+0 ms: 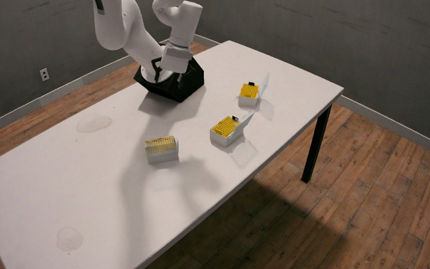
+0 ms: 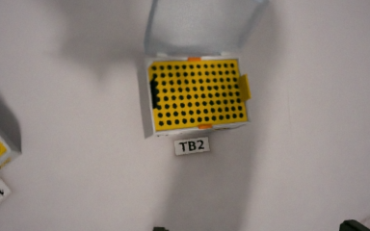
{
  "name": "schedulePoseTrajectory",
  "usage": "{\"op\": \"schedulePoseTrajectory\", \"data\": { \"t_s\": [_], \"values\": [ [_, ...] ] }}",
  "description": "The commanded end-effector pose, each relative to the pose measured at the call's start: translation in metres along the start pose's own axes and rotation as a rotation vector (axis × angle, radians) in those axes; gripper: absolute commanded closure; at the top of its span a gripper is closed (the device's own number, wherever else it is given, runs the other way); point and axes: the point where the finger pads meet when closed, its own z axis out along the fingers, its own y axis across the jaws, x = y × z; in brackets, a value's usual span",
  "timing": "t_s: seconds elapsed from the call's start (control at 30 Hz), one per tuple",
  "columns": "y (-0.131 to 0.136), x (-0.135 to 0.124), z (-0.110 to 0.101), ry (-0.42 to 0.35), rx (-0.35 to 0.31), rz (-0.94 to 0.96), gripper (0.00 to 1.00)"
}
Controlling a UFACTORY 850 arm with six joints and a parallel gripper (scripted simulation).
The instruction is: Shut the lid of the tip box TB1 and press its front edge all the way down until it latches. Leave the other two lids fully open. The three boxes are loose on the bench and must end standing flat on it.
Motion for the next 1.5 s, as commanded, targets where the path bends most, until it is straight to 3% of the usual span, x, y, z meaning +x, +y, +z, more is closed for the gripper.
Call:
{"op": "schedulePoseTrajectory", "data": {
  "t_s": [0.0,0.77,1.0,1.47],
  "values": [
    [0.005,0.000,0.002,0.007,0.035,0.150,0.00],
    [0.023,-0.008,0.013,-0.054,0.145,0.747,0.00],
    [0.023,-0.008,0.013,-0.056,0.148,0.762,0.00],
    [0.001,-0.021,0.078,-0.056,0.147,0.761,0.00]
  ]
}}
